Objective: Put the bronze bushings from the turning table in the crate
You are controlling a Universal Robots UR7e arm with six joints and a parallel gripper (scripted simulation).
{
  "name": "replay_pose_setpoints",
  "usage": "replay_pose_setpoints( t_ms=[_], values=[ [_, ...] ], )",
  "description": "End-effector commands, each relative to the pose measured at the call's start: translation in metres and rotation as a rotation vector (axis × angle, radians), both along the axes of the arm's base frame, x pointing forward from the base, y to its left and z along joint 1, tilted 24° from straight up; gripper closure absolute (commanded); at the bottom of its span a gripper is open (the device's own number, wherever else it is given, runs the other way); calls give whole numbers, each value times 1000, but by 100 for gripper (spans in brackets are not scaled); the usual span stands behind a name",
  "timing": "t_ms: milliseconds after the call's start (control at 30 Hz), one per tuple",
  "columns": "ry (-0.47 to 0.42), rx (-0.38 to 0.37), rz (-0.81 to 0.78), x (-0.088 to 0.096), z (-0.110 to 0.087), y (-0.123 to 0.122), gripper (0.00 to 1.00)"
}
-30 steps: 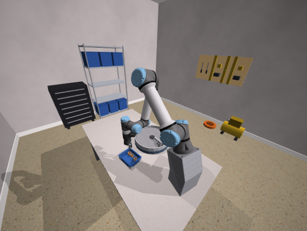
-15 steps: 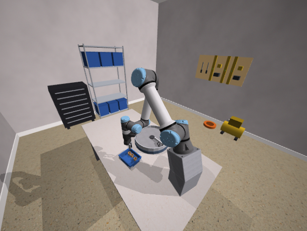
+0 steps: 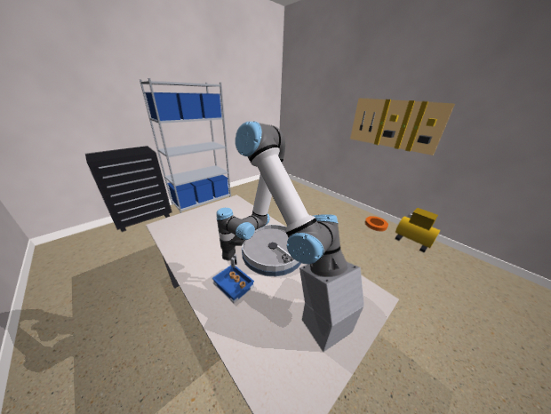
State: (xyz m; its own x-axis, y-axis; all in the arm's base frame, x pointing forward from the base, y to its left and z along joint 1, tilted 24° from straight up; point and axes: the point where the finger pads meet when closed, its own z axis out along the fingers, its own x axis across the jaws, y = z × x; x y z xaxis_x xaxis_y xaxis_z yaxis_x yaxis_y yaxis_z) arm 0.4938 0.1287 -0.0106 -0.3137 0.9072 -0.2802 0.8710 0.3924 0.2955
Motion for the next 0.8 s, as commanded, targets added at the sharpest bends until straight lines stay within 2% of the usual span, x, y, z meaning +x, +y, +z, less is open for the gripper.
replay_pose_setpoints(
  t_ms=[0,33,67,767],
  values=[
    [-1,0,0,0,1,0,58],
    [-1,0,0,0,1,0,58],
    [-1,0,0,0,1,0,0],
    [-1,0,0,0,1,0,0]
  ],
)
